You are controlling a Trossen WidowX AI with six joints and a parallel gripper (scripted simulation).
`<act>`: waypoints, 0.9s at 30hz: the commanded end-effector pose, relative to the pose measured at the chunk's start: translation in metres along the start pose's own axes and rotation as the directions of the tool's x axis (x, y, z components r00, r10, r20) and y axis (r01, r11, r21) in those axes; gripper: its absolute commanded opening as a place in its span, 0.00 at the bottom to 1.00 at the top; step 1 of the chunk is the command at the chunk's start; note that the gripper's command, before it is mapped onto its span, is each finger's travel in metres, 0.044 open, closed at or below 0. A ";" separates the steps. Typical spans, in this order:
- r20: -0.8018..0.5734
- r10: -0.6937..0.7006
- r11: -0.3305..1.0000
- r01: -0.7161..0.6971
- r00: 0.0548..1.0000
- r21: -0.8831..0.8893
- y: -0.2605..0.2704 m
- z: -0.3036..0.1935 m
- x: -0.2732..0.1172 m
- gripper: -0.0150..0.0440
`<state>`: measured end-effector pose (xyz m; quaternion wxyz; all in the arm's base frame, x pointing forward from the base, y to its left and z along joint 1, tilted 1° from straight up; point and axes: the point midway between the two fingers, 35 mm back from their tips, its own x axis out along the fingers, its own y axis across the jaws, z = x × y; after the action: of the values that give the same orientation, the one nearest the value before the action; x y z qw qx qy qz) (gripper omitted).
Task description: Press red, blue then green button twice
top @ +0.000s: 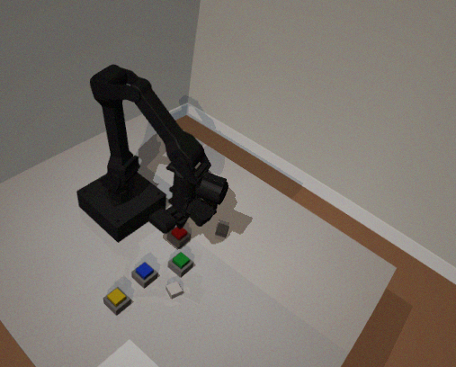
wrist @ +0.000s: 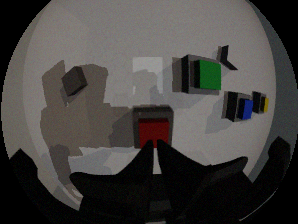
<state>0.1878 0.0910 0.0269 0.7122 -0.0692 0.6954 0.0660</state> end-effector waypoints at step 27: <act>-0.002 -0.004 1.000 0.004 1.000 0.002 -0.001 -0.001 0.023 0.29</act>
<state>0.1877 0.0905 0.0047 0.7116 -0.0685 0.6962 0.0648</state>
